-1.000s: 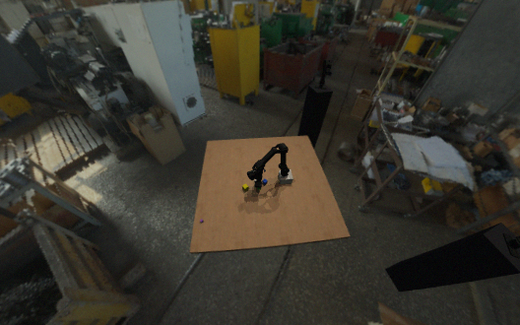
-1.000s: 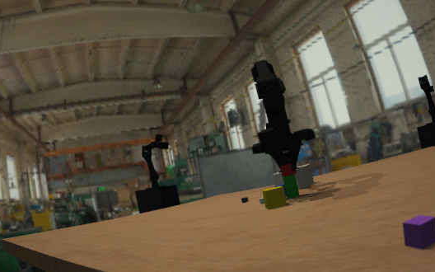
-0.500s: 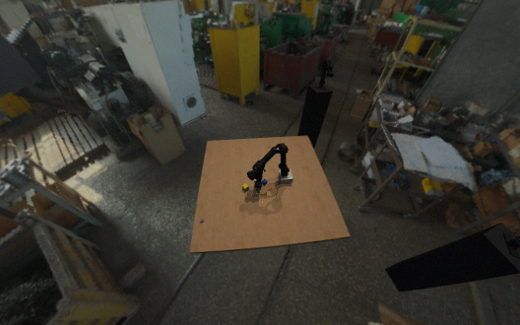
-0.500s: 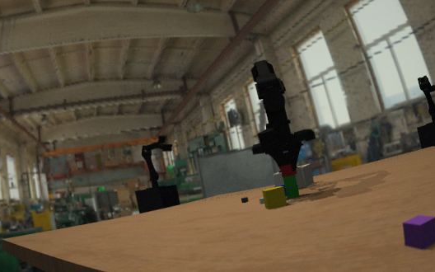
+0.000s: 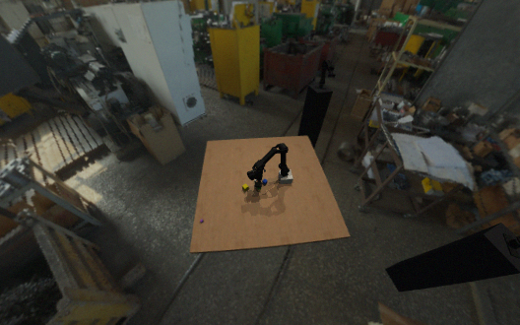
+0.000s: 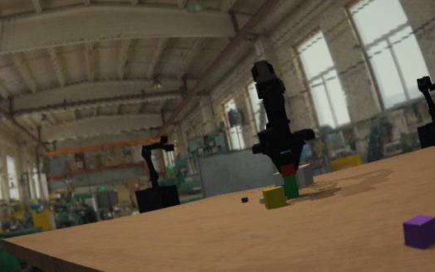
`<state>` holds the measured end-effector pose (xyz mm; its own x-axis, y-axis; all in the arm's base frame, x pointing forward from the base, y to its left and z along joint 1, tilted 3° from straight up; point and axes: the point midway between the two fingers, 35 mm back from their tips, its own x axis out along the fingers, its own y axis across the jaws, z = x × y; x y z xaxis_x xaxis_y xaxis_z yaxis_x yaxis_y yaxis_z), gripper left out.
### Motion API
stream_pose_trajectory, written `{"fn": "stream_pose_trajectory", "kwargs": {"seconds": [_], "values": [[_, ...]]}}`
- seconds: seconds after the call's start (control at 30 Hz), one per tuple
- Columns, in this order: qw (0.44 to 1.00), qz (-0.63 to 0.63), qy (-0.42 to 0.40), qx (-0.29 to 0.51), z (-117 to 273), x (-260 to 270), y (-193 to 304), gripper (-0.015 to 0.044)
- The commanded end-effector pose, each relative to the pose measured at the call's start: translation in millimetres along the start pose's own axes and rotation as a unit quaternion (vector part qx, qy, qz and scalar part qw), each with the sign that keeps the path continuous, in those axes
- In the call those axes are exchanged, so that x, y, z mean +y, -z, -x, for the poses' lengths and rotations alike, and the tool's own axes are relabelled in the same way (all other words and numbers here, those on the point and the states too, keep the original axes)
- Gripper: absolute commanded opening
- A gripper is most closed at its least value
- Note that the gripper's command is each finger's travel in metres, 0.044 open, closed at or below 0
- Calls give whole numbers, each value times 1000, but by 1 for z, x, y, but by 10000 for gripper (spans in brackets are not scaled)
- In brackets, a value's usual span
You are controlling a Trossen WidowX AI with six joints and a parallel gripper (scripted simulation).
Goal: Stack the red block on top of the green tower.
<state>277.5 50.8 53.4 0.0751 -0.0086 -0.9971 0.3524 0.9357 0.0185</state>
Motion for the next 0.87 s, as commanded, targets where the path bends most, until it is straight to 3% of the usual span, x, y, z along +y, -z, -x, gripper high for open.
{"fn": "stream_pose_trajectory", "kwargs": {"seconds": [0.0, 0.13, 0.83], "values": [[1000, 0, 0, 0, 0, 0, 0, 341], [1000, 0, 0, 0, 0, 0, 0, 440], [1000, 0, 0, 0, 0, 0, 0, 440]]}}
